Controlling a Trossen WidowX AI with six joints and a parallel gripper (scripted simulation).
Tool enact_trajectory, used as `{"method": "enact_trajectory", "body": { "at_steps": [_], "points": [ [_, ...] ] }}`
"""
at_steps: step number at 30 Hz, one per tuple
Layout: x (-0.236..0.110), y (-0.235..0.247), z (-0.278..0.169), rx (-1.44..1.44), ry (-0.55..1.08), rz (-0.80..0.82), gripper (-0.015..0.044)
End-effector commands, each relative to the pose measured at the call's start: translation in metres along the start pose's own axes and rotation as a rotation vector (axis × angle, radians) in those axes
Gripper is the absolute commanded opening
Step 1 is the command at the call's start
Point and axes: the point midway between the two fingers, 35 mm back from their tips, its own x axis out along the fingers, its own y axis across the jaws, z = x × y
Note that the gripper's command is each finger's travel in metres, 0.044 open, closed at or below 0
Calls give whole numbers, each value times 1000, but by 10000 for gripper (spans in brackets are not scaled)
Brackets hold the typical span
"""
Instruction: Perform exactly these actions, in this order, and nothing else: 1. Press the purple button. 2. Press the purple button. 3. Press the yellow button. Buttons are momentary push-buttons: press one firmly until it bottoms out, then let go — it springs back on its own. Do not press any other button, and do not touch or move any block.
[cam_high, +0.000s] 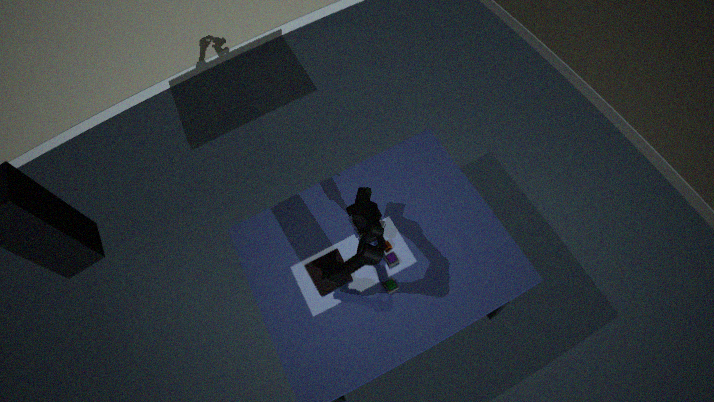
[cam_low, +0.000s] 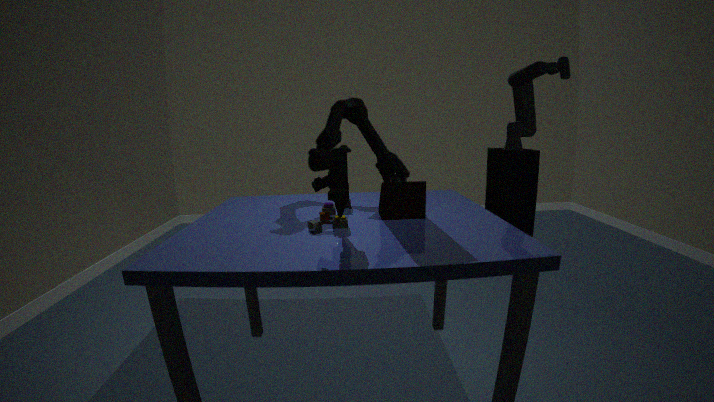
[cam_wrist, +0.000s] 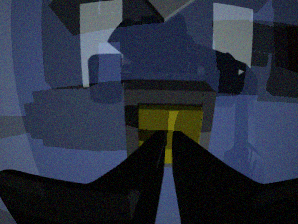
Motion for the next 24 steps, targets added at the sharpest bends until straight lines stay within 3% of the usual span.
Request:
{"method": "enact_trajectory", "body": {
  "at_steps": [1,15,19,23,24],
  "points": [
    [3,0,0,-5,-3,-4,20],
    [3,0,0,-5,-3,-4,20],
    [-29,0,0,-5,-2,-2,20],
    [-32,0,0,-5,-2,-2,20],
    [-33,1,1,-5,-3,-2,46]
  ]
}}
